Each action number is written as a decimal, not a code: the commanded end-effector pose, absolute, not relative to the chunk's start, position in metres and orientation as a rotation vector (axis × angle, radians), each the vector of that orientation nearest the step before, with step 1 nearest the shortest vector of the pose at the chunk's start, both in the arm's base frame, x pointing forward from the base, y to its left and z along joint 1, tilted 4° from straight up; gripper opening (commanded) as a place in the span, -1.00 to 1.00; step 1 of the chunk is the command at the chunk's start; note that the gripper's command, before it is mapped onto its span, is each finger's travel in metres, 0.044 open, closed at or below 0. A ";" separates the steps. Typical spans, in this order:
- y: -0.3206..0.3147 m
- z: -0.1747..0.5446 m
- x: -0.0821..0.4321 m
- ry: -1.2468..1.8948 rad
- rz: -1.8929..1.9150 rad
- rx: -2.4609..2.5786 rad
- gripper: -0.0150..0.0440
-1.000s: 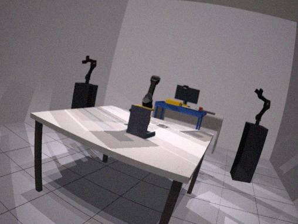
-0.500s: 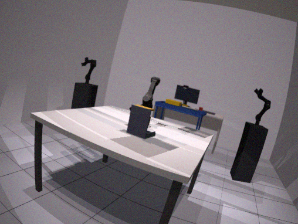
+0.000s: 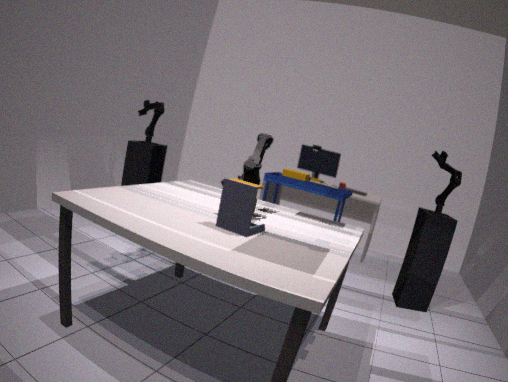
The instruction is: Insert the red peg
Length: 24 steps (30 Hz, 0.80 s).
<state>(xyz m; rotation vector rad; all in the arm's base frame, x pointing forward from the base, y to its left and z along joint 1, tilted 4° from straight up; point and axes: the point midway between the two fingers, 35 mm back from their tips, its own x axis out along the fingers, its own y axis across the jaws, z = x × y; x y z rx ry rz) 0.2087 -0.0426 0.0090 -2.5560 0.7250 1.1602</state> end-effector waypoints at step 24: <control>-0.038 0.031 0.218 0.701 1.153 -2.568 -0.49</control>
